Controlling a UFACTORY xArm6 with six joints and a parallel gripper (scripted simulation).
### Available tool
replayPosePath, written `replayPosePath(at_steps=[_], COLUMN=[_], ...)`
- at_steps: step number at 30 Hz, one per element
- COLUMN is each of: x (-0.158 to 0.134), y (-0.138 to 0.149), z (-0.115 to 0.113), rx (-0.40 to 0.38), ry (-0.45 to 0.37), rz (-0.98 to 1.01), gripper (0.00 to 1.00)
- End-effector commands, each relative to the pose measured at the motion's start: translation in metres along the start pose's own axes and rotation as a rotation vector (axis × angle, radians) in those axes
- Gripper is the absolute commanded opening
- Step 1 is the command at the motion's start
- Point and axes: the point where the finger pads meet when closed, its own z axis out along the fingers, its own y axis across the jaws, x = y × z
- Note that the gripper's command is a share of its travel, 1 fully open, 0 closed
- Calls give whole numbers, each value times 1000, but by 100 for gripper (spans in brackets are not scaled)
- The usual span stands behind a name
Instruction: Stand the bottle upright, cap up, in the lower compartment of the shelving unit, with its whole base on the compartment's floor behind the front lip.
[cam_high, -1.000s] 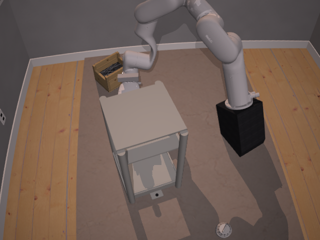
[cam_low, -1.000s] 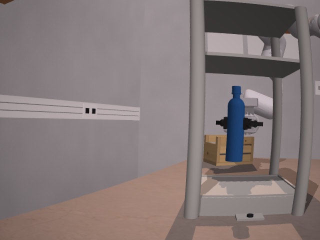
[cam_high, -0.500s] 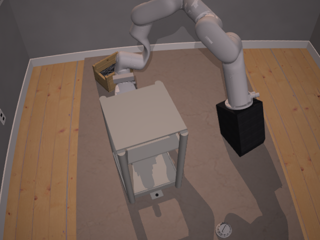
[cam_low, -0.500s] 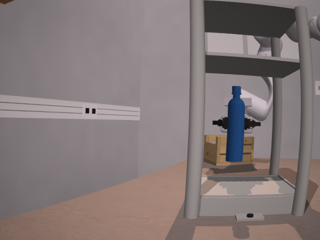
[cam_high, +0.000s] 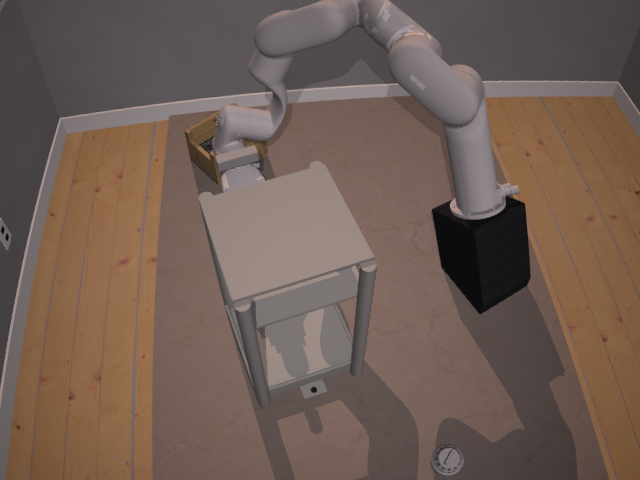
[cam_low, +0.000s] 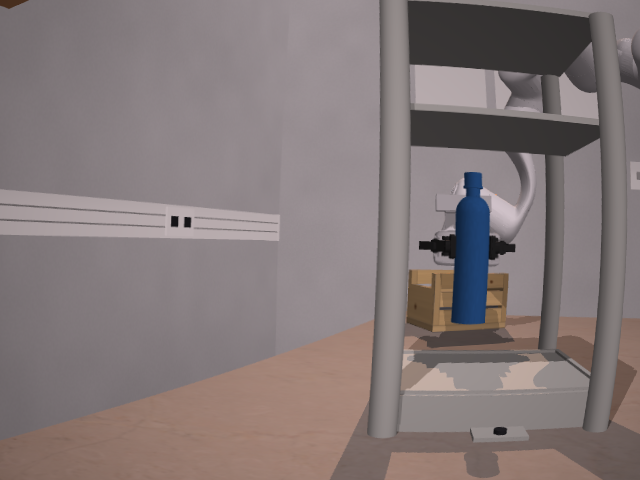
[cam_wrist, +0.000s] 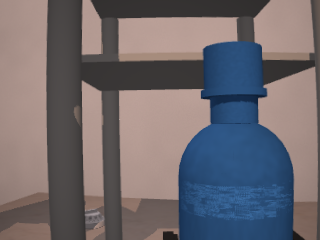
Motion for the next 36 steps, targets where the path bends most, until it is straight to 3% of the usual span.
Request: replayPosePath(at_steps=[1,22,36], x=[1,1,1], y=[1,1,1], z=[0,12,43], rx=[9,9,9], ry=[0,0,0], rz=[-3,-3,-3], gripper=[0,0,0])
